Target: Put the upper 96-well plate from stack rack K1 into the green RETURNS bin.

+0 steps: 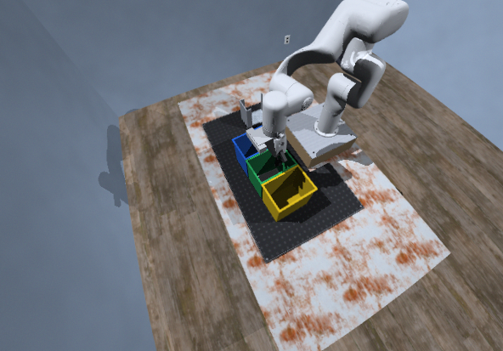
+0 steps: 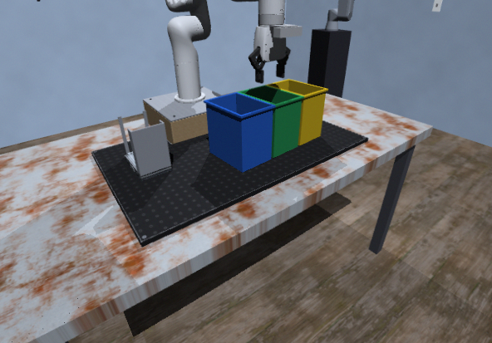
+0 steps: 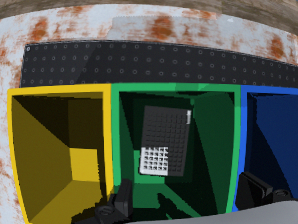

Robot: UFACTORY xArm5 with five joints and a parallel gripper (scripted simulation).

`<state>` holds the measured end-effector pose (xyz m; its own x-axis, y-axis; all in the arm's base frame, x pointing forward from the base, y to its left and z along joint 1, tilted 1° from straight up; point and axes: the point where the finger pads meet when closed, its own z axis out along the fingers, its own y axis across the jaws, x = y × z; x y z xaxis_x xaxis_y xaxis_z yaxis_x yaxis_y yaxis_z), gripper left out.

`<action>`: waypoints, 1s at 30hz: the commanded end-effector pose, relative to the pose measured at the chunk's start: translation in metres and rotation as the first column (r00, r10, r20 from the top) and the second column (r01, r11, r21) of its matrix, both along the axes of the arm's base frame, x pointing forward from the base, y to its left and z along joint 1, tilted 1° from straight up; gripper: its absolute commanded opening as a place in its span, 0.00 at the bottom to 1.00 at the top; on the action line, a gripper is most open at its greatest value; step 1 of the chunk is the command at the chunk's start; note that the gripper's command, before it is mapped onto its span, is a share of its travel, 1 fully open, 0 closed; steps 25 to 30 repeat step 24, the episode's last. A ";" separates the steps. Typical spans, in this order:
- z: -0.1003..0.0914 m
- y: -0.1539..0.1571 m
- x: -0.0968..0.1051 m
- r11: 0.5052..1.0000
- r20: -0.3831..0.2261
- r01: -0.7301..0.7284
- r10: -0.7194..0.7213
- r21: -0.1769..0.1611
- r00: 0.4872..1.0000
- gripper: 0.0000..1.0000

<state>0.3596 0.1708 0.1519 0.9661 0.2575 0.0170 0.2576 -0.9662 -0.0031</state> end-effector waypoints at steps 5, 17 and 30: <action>0.015 0.000 0.001 1.000 0.003 0.000 0.000 0.001 1.000 1.00; 0.015 0.000 0.001 1.000 0.003 0.000 0.000 0.001 1.000 1.00; 0.015 0.000 0.001 1.000 0.003 0.000 0.000 0.001 1.000 1.00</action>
